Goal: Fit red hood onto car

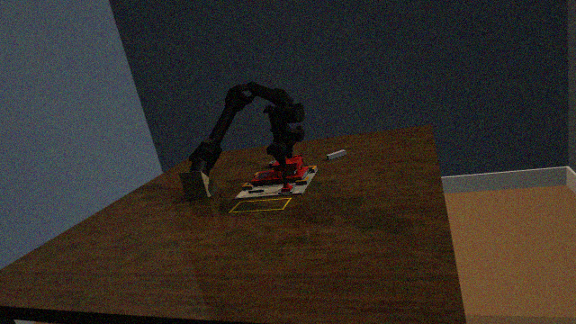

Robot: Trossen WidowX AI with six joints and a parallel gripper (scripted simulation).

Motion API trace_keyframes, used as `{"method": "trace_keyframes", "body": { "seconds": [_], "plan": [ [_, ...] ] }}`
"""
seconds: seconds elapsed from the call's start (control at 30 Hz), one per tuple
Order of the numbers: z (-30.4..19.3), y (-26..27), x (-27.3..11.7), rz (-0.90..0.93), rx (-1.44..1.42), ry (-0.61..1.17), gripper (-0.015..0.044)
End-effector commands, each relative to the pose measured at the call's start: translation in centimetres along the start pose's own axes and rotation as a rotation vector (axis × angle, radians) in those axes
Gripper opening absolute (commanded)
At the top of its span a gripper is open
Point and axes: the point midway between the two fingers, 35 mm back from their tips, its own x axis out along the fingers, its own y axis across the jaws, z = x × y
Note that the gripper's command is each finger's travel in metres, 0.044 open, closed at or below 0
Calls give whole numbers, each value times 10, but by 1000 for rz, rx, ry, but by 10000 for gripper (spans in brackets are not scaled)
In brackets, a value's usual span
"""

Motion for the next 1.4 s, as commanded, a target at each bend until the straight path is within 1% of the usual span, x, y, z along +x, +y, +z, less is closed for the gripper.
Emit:
{"method": "trace_keyframes", "body": {
  "seconds": [0.0,0.87,1.37],
  "plan": [
    [0,0,1,3,4,-2,0],
    [0,0,11,3,4,-2,0],
    [0,0,6,2,4,-2,0]
  ]
}}
